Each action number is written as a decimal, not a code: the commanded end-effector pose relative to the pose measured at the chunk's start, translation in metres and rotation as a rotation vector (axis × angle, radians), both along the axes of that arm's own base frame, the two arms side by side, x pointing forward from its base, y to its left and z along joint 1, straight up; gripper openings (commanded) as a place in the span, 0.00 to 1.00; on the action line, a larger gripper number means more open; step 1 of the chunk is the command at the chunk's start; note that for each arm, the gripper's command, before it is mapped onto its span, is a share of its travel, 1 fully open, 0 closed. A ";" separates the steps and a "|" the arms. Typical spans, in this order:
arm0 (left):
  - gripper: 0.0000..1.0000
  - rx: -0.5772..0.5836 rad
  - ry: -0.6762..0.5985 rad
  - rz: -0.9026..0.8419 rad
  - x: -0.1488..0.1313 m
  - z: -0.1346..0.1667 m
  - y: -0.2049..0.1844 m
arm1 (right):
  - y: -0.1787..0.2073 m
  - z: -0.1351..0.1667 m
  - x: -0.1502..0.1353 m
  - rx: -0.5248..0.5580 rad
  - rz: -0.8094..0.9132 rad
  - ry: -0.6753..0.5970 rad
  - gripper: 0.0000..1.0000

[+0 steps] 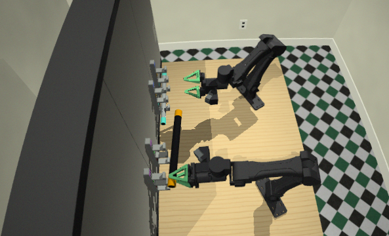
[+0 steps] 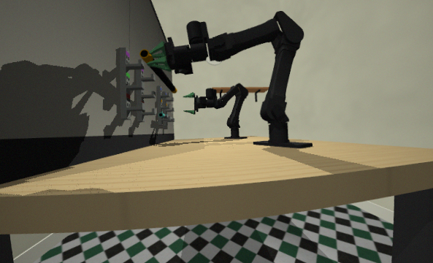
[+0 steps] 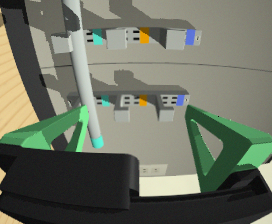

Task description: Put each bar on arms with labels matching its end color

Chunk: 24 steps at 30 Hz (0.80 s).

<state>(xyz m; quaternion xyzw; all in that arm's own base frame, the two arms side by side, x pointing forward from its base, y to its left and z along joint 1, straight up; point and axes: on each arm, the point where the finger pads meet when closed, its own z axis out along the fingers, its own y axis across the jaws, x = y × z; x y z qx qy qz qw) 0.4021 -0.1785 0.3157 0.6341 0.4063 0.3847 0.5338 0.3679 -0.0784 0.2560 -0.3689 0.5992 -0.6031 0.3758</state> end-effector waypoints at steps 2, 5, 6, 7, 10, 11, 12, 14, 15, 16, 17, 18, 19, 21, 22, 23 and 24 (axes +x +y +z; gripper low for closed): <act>0.00 -0.100 -0.105 0.017 -0.003 0.036 -0.006 | -0.006 -0.007 -0.001 0.000 -0.019 0.011 1.00; 0.00 -0.100 -0.105 0.017 -0.005 0.034 -0.011 | -0.006 -0.007 -0.001 0.000 -0.019 0.011 1.00; 0.00 -0.100 -0.105 0.017 -0.006 0.033 -0.013 | -0.006 -0.007 -0.001 0.000 -0.019 0.011 1.00; 0.00 -0.100 -0.105 0.017 -0.006 0.032 -0.015 | -0.006 -0.007 -0.001 0.000 -0.019 0.011 1.00; 0.00 -0.100 -0.105 0.017 -0.008 0.030 -0.020 | -0.006 -0.007 -0.001 0.000 -0.019 0.011 1.00; 0.00 -0.100 -0.105 0.017 -0.009 0.029 -0.022 | -0.006 -0.007 -0.001 0.000 -0.019 0.011 1.00; 0.00 -0.100 -0.105 0.017 -0.010 0.028 -0.023 | -0.006 -0.007 -0.001 0.000 -0.019 0.011 1.00; 0.00 -0.100 -0.105 0.017 -0.010 0.027 -0.025 | -0.006 -0.007 -0.001 0.000 -0.019 0.011 1.00; 0.00 -0.100 -0.105 0.017 -0.010 0.027 -0.025 | -0.006 -0.007 -0.001 0.000 -0.019 0.011 1.00; 0.00 -0.100 -0.105 0.017 -0.011 0.025 -0.027 | -0.006 -0.007 -0.001 0.000 -0.019 0.011 1.00; 0.00 -0.100 -0.105 0.017 -0.012 0.024 -0.029 | -0.006 -0.007 -0.001 0.000 -0.019 0.011 1.00; 0.00 -0.100 -0.105 0.017 -0.012 0.022 -0.031 | -0.006 -0.007 -0.001 0.000 -0.019 0.011 1.00; 0.00 -0.100 -0.105 0.017 -0.013 0.021 -0.032 | -0.006 -0.007 -0.001 0.000 -0.019 0.011 1.00; 0.00 -0.100 -0.105 0.017 -0.014 0.018 -0.036 | -0.006 -0.007 -0.001 0.000 -0.019 0.011 1.00; 0.00 -0.100 -0.105 0.017 -0.015 0.016 -0.038 | -0.006 -0.007 -0.001 0.000 -0.019 0.011 1.00; 0.00 -0.100 -0.105 0.017 -0.016 0.015 -0.040 | -0.006 -0.007 -0.001 0.000 -0.019 0.011 1.00; 0.00 -0.100 -0.105 0.017 -0.016 0.013 -0.041 | -0.006 -0.007 -0.001 0.000 -0.019 0.011 1.00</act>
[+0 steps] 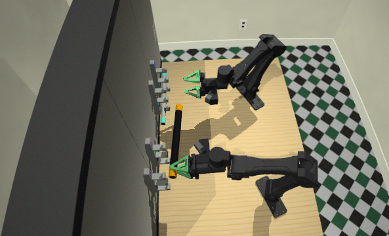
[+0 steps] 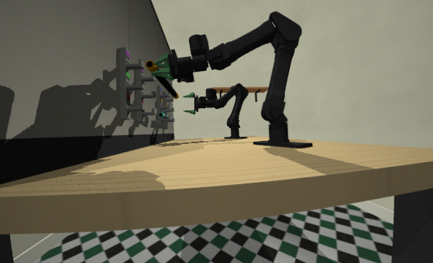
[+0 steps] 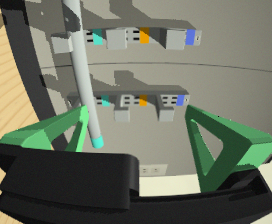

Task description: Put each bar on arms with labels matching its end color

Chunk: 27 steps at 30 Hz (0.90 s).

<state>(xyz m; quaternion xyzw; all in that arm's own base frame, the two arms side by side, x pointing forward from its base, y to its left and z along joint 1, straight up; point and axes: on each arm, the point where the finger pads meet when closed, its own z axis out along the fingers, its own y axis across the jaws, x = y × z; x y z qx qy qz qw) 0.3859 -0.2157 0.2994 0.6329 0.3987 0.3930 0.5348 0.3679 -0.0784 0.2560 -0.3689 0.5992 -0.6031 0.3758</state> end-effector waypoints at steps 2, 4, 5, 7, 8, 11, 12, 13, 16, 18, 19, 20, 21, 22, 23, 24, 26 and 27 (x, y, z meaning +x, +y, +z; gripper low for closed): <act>0.00 -0.110 -0.085 0.017 -0.002 0.026 -0.008 | -0.006 -0.007 -0.001 0.000 -0.019 0.011 1.00; 0.00 -0.110 -0.085 0.017 -0.003 0.023 -0.011 | -0.006 -0.007 -0.001 0.000 -0.019 0.011 1.00; 0.00 -0.110 -0.085 0.017 -0.004 0.022 -0.013 | -0.006 -0.007 -0.001 0.000 -0.019 0.011 1.00; 0.00 -0.110 -0.085 0.017 -0.004 0.020 -0.015 | -0.006 -0.007 -0.001 0.000 -0.019 0.011 1.00; 0.00 -0.110 -0.085 0.017 -0.004 0.020 -0.015 | -0.006 -0.007 -0.001 0.000 -0.019 0.011 1.00; 0.00 -0.110 -0.084 0.017 -0.006 0.019 -0.020 | -0.006 -0.007 -0.001 0.000 -0.019 0.011 1.00; 0.00 -0.110 -0.084 0.017 -0.007 0.018 -0.022 | -0.006 -0.007 -0.001 0.000 -0.019 0.011 1.00; 0.00 -0.110 -0.084 0.017 -0.008 0.018 -0.024 | -0.006 -0.007 -0.001 0.000 -0.019 0.011 1.00; 0.00 -0.110 -0.084 0.017 -0.010 0.016 -0.029 | -0.006 -0.007 -0.001 0.000 -0.019 0.011 1.00; 0.00 -0.110 -0.084 0.017 -0.011 0.015 -0.033 | -0.006 -0.007 -0.001 0.000 -0.019 0.011 1.00; 0.00 -0.110 -0.084 0.017 -0.012 0.015 -0.034 | -0.006 -0.007 -0.001 0.000 -0.019 0.011 1.00; 0.00 -0.110 -0.084 0.017 -0.012 0.014 -0.036 | -0.006 -0.007 -0.001 0.000 -0.019 0.011 1.00; 0.00 -0.110 -0.084 0.017 -0.013 0.014 -0.038 | -0.006 -0.007 -0.001 0.000 -0.019 0.011 1.00; 0.00 -0.110 -0.084 0.017 -0.014 0.014 -0.040 | -0.006 -0.007 -0.001 0.000 -0.019 0.011 1.00; 0.00 -0.110 -0.084 0.017 -0.014 0.013 -0.042 | -0.006 -0.007 -0.001 0.000 -0.019 0.011 1.00; 0.00 -0.110 -0.084 0.017 -0.014 0.013 -0.042 | -0.006 -0.007 -0.001 0.000 -0.019 0.011 1.00; 0.00 -0.110 -0.084 0.017 -0.015 0.012 -0.043 | -0.006 -0.007 -0.001 0.000 -0.019 0.011 1.00; 0.00 -0.110 -0.084 0.017 -0.016 0.012 -0.045 | -0.006 -0.007 -0.001 0.000 -0.019 0.011 1.00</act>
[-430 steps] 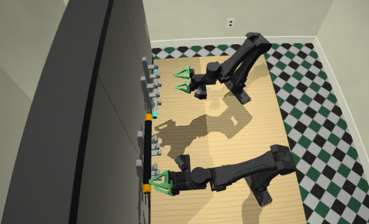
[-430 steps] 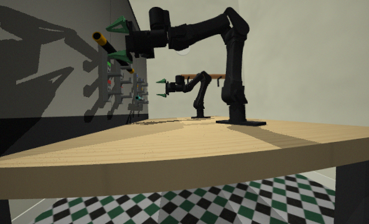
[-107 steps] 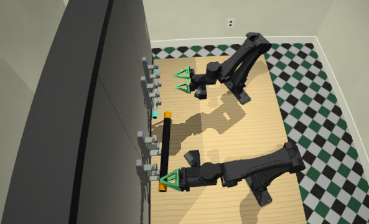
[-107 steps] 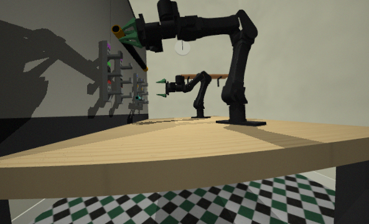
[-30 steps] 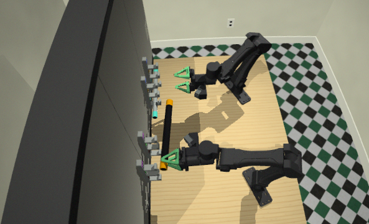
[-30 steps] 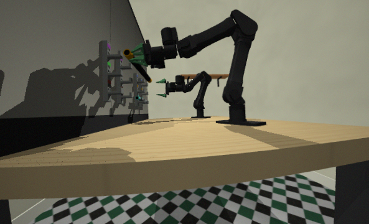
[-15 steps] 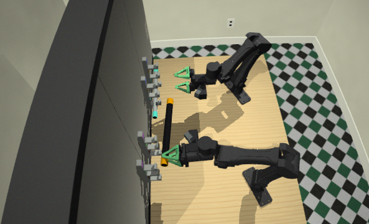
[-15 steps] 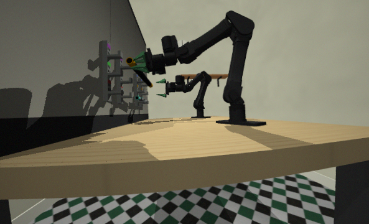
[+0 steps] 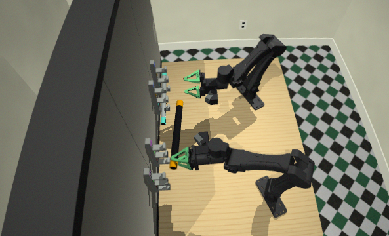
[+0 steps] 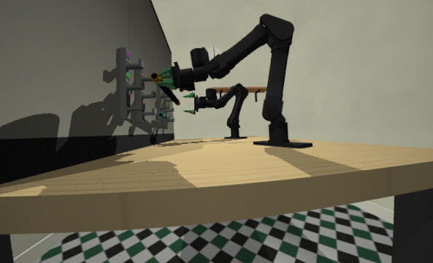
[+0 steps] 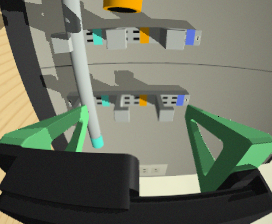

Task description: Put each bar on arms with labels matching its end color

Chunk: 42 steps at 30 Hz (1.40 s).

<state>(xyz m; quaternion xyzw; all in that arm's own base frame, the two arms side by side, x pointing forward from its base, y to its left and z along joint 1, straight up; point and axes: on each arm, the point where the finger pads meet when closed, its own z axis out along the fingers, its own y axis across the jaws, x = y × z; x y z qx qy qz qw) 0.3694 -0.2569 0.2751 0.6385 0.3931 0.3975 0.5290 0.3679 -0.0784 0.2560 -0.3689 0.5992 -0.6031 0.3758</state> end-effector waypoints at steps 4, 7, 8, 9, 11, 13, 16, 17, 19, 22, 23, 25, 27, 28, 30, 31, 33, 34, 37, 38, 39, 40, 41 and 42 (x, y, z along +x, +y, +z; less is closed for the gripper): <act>0.00 -0.132 -0.082 0.018 -0.002 0.033 -0.011 | -0.006 -0.007 -0.001 0.000 -0.019 0.011 1.00; 0.00 -0.132 -0.082 0.018 -0.004 0.030 -0.016 | -0.006 -0.007 -0.001 0.000 -0.019 0.011 1.00; 0.00 -0.132 -0.082 0.018 -0.005 0.029 -0.018 | -0.006 -0.007 -0.001 0.000 -0.019 0.011 1.00; 0.00 -0.132 -0.082 0.018 -0.005 0.028 -0.020 | -0.006 -0.007 -0.001 0.000 -0.019 0.011 1.00; 0.00 -0.132 -0.082 0.018 -0.007 0.027 -0.023 | -0.006 -0.007 -0.001 0.000 -0.019 0.011 1.00; 0.00 -0.132 -0.082 0.018 -0.008 0.025 -0.027 | -0.006 -0.007 -0.001 0.000 -0.019 0.011 1.00; 0.00 -0.132 -0.082 0.018 -0.009 0.024 -0.029 | -0.006 -0.007 -0.001 0.000 -0.019 0.011 1.00; 0.00 -0.132 -0.082 0.018 -0.009 0.024 -0.031 | -0.006 -0.007 -0.001 0.000 -0.019 0.011 1.00; 0.00 -0.132 -0.082 0.018 -0.011 0.022 -0.034 | -0.006 -0.007 -0.001 0.000 -0.019 0.011 1.00; 0.00 -0.132 -0.082 0.018 -0.013 0.020 -0.039 | -0.006 -0.007 -0.001 0.000 -0.019 0.011 1.00; 0.00 -0.132 -0.082 0.018 -0.013 0.019 -0.041 | -0.006 -0.007 -0.001 0.000 -0.019 0.011 1.00; 0.00 -0.132 -0.082 0.018 -0.015 0.017 -0.045 | -0.006 -0.007 -0.001 0.000 -0.019 0.011 1.00; 0.00 -0.132 -0.082 0.018 -0.016 0.016 -0.048 | -0.006 -0.007 -0.001 0.000 -0.019 0.011 1.00; 0.00 -0.132 -0.082 0.018 -0.017 0.015 -0.050 | -0.006 -0.007 -0.001 0.000 -0.019 0.011 1.00; 0.00 -0.132 -0.082 0.018 -0.018 0.013 -0.054 | -0.006 -0.007 -0.001 0.000 -0.019 0.011 1.00; 0.00 -0.132 -0.082 0.018 -0.018 0.013 -0.054 | -0.006 -0.007 -0.001 0.000 -0.019 0.011 1.00; 0.00 -0.132 -0.082 0.018 -0.018 0.014 -0.054 | -0.006 -0.007 -0.001 0.000 -0.019 0.011 1.00; 0.00 -0.132 -0.082 0.018 -0.018 0.014 -0.054 | -0.006 -0.007 -0.001 0.000 -0.019 0.011 1.00; 0.00 -0.132 -0.082 0.018 -0.017 0.015 -0.055 | -0.006 -0.007 -0.001 0.000 -0.019 0.011 1.00; 0.00 -0.132 -0.082 0.018 -0.016 0.015 -0.055 | -0.006 -0.007 -0.001 0.000 -0.019 0.011 1.00; 0.00 -0.132 -0.082 0.018 -0.016 0.016 -0.056 | -0.006 -0.007 -0.001 0.000 -0.019 0.011 1.00; 0.00 -0.132 -0.082 0.018 -0.016 0.016 -0.056 | -0.006 -0.007 -0.001 0.000 -0.019 0.011 1.00; 0.00 -0.132 -0.082 0.018 -0.015 0.017 -0.056 | -0.006 -0.007 -0.001 0.000 -0.019 0.011 1.00; 0.00 -0.132 -0.082 0.018 -0.015 0.017 -0.057 | -0.006 -0.007 -0.001 0.000 -0.019 0.011 1.00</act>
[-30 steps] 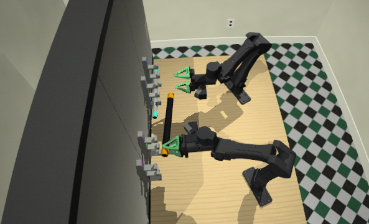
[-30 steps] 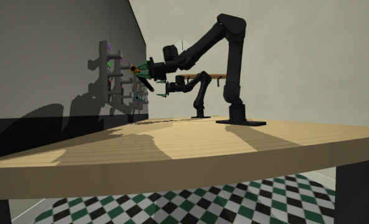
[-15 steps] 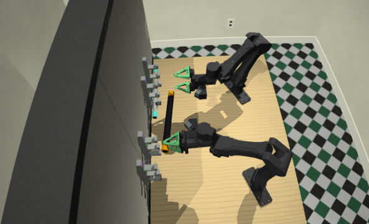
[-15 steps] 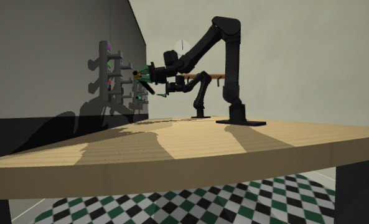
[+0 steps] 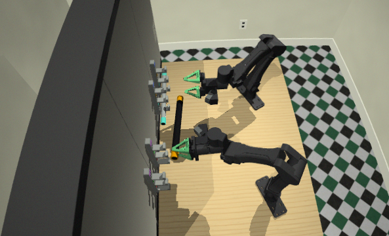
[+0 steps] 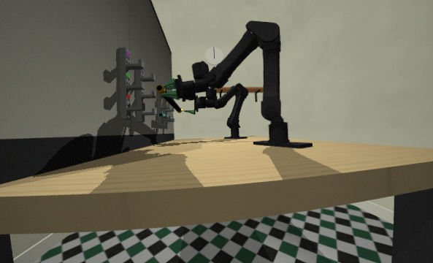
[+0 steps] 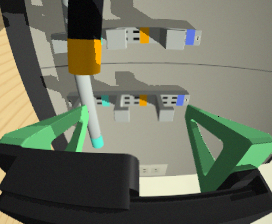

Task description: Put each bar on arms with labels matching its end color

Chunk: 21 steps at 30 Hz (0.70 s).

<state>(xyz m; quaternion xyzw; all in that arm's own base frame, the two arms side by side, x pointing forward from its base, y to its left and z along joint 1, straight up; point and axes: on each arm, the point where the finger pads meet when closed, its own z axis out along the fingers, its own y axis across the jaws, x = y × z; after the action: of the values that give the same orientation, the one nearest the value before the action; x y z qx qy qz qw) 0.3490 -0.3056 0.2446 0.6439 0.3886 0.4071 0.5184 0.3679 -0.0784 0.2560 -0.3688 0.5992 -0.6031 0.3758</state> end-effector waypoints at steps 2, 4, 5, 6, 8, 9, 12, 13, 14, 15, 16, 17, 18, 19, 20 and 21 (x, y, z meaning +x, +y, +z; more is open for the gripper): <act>0.00 -0.162 -0.078 0.008 0.006 0.048 -0.009 | -0.006 -0.007 -0.001 0.000 -0.019 0.011 1.00; 0.00 -0.162 -0.078 0.008 0.007 0.049 -0.009 | -0.006 -0.007 -0.001 0.000 -0.019 0.011 1.00; 0.00 -0.162 -0.078 0.008 0.007 0.049 -0.009 | -0.006 -0.007 -0.001 0.000 -0.019 0.011 1.00; 0.00 -0.162 -0.078 0.008 0.007 0.049 -0.009 | -0.006 -0.007 -0.001 0.000 -0.019 0.011 1.00; 0.00 -0.162 -0.078 0.008 0.007 0.050 -0.010 | -0.006 -0.007 -0.001 0.000 -0.019 0.011 1.00; 0.00 -0.162 -0.078 0.008 0.008 0.050 -0.010 | -0.006 -0.007 -0.001 0.000 -0.019 0.011 1.00; 0.00 -0.162 -0.078 0.008 0.008 0.051 -0.011 | -0.006 -0.007 -0.001 0.000 -0.019 0.011 1.00; 0.00 -0.162 -0.078 0.008 0.009 0.052 -0.011 | -0.006 -0.007 -0.001 0.000 -0.019 0.011 1.00; 0.00 -0.162 -0.078 0.008 0.009 0.052 -0.012 | -0.006 -0.007 -0.001 0.000 -0.019 0.011 1.00; 0.00 -0.162 -0.078 0.008 0.009 0.053 -0.012 | -0.006 -0.007 -0.001 0.000 -0.019 0.011 1.00; 0.00 -0.162 -0.078 0.008 0.009 0.053 -0.012 | -0.006 -0.007 -0.001 0.000 -0.019 0.011 1.00; 0.00 -0.162 -0.078 0.008 0.010 0.053 -0.013 | -0.006 -0.007 -0.001 0.000 -0.019 0.011 1.00; 0.00 -0.162 -0.078 0.008 0.010 0.054 -0.013 | -0.006 -0.007 -0.001 0.000 -0.019 0.011 1.00; 0.00 -0.162 -0.078 0.008 0.010 0.054 -0.013 | -0.006 -0.007 -0.001 0.000 -0.019 0.011 1.00; 0.00 -0.162 -0.078 0.008 0.010 0.055 -0.014 | -0.006 -0.007 -0.001 0.000 -0.019 0.011 1.00; 0.00 -0.162 -0.078 0.008 0.011 0.055 -0.014 | -0.006 -0.007 -0.001 0.000 -0.019 0.011 1.00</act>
<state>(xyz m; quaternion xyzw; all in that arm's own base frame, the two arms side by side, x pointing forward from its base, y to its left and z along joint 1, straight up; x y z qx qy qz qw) 0.3540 -0.3119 0.2534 0.6375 0.3891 0.4082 0.5249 0.3679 -0.0784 0.2560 -0.3688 0.5992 -0.6031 0.3758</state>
